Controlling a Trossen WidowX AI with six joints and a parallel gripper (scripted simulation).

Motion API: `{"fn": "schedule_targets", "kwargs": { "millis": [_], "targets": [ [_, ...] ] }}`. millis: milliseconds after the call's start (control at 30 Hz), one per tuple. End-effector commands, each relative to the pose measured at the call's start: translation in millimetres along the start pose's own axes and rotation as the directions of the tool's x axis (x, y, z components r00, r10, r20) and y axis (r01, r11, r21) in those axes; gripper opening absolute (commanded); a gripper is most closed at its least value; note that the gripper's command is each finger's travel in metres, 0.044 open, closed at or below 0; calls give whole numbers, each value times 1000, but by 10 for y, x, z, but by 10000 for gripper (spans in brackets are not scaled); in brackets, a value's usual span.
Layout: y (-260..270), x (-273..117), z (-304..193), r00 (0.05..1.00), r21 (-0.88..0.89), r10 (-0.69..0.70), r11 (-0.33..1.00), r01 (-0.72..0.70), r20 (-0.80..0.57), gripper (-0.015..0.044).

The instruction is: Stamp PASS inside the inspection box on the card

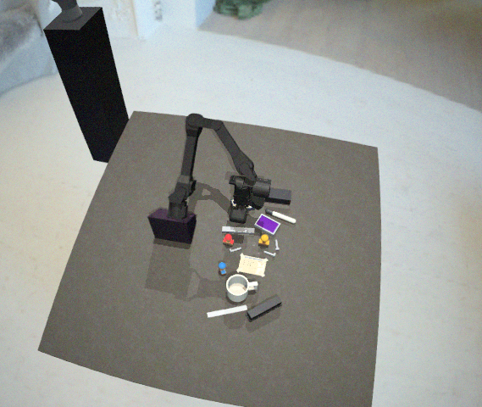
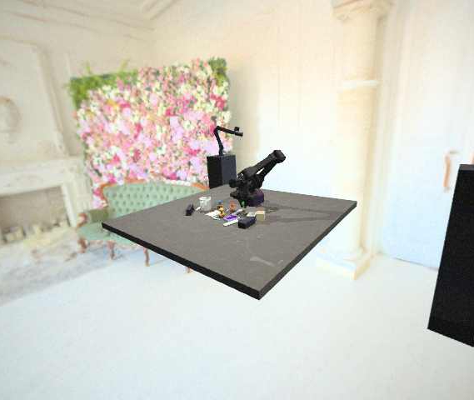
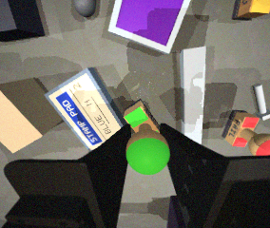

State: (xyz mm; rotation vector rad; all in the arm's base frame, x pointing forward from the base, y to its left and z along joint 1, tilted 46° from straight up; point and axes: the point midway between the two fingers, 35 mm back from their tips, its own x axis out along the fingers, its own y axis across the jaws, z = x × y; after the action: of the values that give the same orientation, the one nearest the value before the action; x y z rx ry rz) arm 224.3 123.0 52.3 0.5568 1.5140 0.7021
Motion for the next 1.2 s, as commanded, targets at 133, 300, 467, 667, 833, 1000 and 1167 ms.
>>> {"fn": "schedule_targets", "kwargs": {
  "millis": [133,300,467,667,833,1000,1167],
  "targets": [
    [-4,-47,2,1000,-5,-5,1000,5,1,0],
    [-4,-71,1,1000,-5,-5,1000,5,1,0],
    [-5,-95,1,1000,-5,-5,1000,5,1,0],
    [-5,-123,0,1000,-5,-5,1000,5,1,0],
    [-5,-147,-1,1000,-5,-5,1000,5,1,0],
    [-4,-171,-2,1000,-5,-4,1000,4,1,0],
    [-4,-195,-4,1000,-5,-4,1000,4,1,0]
  ]
}}
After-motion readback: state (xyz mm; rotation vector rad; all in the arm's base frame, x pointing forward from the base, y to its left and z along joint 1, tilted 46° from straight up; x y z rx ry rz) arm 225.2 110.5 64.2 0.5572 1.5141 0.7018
